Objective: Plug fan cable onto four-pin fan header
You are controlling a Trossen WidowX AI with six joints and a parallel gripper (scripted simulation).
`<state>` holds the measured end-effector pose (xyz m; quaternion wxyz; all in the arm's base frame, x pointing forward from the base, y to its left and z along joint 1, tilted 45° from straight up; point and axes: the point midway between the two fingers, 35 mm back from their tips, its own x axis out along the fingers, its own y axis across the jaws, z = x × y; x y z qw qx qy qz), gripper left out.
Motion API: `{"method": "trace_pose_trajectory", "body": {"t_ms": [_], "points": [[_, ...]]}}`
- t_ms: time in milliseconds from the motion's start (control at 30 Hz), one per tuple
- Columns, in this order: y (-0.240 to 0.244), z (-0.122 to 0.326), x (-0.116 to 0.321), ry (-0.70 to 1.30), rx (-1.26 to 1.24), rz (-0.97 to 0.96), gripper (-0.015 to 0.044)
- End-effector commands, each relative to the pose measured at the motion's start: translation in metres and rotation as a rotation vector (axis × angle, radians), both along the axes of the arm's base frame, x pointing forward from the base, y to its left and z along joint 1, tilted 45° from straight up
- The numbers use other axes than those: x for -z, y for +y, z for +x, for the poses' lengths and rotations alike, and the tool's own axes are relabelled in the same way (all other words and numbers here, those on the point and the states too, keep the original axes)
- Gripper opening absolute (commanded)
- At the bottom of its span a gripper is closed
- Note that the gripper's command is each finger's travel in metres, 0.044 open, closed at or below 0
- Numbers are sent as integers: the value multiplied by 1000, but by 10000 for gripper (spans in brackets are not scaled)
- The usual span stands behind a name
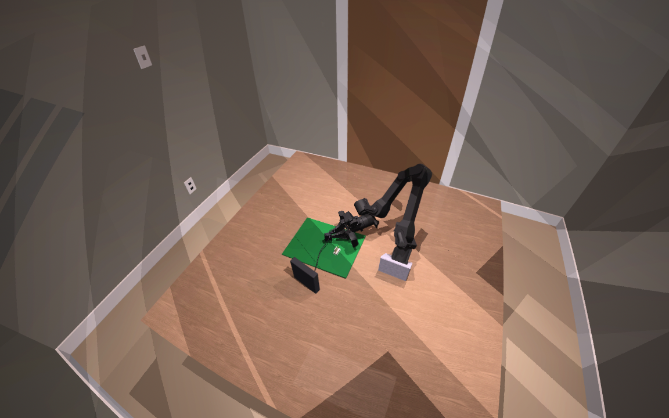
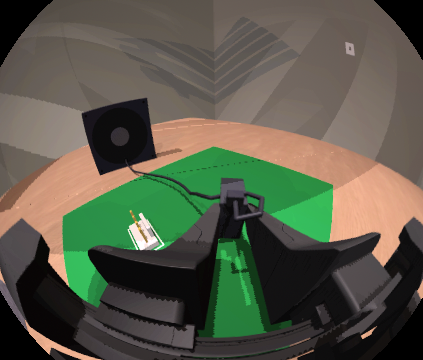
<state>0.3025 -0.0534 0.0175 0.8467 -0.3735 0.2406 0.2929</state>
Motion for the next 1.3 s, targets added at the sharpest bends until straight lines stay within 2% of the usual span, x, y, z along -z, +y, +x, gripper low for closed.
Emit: {"method": "trace_pose_trajectory", "body": {"t_ms": [0,1133,1267], "points": [[1,0,0,1,0,1,0],[1,0,0,1,0,1,0],[0,0,0,0,0,0,105]]}}
